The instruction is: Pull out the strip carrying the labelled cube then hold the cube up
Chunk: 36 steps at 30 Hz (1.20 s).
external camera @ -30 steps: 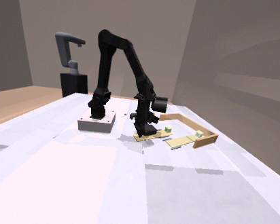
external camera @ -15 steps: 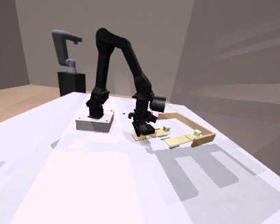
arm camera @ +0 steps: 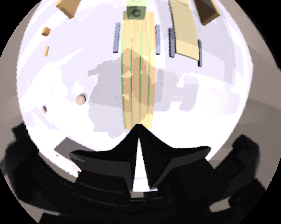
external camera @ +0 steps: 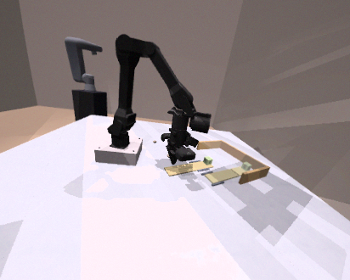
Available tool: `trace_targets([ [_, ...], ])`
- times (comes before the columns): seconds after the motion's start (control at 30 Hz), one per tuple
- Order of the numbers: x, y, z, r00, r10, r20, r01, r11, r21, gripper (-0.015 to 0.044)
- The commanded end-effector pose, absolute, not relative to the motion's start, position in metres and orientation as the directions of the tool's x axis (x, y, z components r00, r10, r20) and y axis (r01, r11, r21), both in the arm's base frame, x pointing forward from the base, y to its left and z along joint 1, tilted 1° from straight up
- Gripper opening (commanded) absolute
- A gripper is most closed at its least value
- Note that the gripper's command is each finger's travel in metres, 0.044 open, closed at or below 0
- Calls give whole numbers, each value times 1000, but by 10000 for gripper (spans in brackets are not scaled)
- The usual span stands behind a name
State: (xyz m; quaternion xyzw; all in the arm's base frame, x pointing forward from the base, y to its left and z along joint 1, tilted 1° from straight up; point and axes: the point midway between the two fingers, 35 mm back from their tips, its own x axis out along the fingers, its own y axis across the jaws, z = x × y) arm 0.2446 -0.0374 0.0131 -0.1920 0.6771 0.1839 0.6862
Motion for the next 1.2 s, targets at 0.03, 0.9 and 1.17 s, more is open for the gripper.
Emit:
trace_targets([
  [0.03,247,-37,23,17,-13,-1000,-511,859,-20,26],
  [0.9,346,26,44,24,-8,-1000,-547,837,-20,440],
  [1.17,375,46,49,26,-6,-1000,-547,837,-19,440],
])
